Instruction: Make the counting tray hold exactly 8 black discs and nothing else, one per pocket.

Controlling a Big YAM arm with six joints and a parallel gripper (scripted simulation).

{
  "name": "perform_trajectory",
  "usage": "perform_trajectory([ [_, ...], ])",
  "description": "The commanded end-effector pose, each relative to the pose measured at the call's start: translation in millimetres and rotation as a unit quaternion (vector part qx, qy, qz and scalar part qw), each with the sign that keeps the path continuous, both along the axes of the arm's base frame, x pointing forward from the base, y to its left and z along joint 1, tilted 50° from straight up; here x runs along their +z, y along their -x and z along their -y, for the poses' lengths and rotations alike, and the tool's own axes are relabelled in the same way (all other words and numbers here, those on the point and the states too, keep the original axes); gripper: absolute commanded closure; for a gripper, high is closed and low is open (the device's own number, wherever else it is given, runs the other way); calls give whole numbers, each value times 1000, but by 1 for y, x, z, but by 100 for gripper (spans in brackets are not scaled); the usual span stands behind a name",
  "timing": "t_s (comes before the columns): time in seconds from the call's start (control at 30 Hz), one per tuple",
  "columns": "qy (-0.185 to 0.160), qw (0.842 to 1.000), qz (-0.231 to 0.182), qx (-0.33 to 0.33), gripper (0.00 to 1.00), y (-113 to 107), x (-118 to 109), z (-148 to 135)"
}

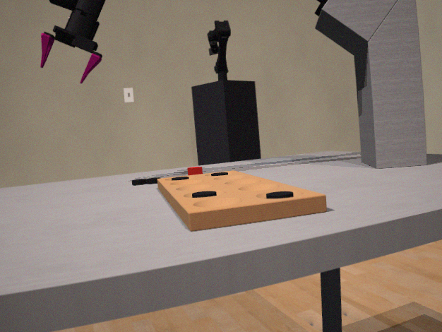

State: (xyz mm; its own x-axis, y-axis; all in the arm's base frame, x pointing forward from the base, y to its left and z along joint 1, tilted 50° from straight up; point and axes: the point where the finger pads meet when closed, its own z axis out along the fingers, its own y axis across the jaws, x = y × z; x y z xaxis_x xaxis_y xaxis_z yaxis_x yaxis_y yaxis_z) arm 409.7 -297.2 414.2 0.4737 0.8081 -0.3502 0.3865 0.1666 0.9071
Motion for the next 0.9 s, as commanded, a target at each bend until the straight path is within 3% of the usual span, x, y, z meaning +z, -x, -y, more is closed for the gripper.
perform_trajectory([
  [0.0,3,1000,4,0,0,1,6,-1],
  [0.53,3,1000,4,0,0,1,6,-1],
  [0.57,16,1000,17,0,56,2,24,-1],
  [0.87,90,994,0,54,56,-28,46,-32],
])
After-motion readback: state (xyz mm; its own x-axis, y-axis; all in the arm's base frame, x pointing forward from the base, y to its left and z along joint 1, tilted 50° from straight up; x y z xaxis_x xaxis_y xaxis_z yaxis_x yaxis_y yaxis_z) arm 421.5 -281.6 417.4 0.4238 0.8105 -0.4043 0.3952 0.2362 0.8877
